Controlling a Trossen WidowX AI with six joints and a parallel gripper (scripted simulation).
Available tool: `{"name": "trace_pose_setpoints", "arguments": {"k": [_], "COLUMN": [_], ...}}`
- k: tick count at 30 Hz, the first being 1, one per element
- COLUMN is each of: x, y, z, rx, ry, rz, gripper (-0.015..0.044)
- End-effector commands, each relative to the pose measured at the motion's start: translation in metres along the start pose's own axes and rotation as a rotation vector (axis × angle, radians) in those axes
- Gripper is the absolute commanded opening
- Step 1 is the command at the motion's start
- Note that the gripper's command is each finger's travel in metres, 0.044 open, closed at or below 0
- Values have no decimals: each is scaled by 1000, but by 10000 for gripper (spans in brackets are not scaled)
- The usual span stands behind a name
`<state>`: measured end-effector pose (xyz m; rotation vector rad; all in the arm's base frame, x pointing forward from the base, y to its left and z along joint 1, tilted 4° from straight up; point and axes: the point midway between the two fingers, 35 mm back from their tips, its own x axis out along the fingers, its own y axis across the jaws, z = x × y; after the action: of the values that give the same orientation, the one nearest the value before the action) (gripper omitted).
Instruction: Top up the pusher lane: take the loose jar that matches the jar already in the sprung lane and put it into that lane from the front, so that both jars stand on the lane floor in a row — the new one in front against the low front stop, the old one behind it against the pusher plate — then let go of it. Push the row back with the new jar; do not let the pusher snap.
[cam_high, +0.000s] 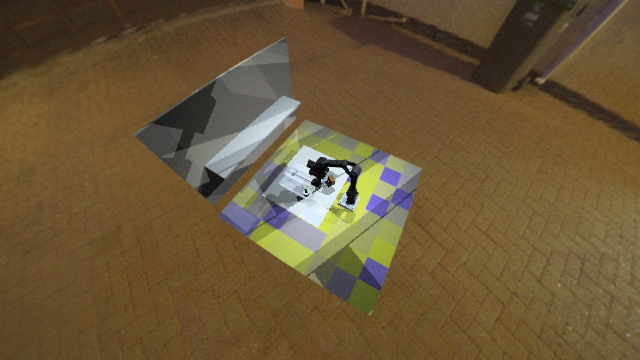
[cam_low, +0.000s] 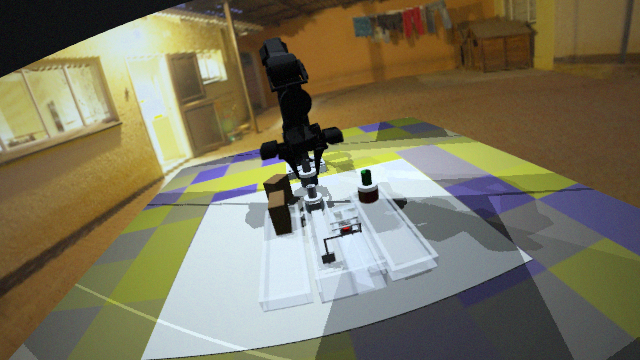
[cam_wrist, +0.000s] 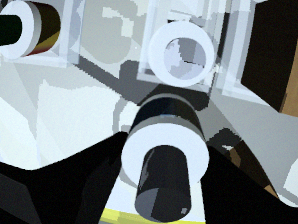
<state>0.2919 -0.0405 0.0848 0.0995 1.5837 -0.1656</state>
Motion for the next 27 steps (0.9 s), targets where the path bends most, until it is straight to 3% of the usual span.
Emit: {"name": "trace_pose_setpoints", "arguments": {"k": [1,27], "x": [10,19], "y": [-1,-1], "z": [-1,7], "rx": [6,6], "ry": [5,4], "rz": [-4,-4], "gripper": [0,0]}}
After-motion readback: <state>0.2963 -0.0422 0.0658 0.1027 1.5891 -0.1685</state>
